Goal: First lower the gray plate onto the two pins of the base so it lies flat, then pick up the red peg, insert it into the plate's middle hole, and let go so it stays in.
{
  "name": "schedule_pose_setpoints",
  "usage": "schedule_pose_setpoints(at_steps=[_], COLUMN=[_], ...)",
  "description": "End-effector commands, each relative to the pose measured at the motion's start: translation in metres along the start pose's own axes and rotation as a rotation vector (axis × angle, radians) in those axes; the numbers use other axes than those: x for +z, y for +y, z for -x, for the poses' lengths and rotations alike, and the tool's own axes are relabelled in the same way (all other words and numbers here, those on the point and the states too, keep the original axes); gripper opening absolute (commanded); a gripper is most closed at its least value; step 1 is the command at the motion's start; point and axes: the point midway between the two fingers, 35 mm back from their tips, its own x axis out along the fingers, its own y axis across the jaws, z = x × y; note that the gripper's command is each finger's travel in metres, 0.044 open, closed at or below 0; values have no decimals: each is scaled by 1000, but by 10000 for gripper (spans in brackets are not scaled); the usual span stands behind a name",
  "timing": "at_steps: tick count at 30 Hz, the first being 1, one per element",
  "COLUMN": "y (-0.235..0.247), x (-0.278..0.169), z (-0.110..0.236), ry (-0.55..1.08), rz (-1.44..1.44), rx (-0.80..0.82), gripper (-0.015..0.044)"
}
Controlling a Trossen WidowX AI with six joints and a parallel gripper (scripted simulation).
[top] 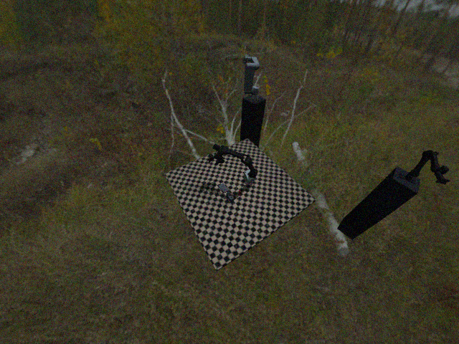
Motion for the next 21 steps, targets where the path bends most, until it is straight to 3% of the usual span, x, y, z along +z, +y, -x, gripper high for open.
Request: schedule_pose_setpoints(at_steps=[1, 8, 14, 17, 21], y=[6, 42, 95, 115, 117], x=[64, 185, 278, 302, 304], z=[-27, -61, -63, -60, -60], ry=[-34, -63, -48, -33, -32], rz=[-10, -1, 34, 54, 56], rx=[141, 419, 658, 746, 752], gripper=[440, 440, 440, 440, 440])
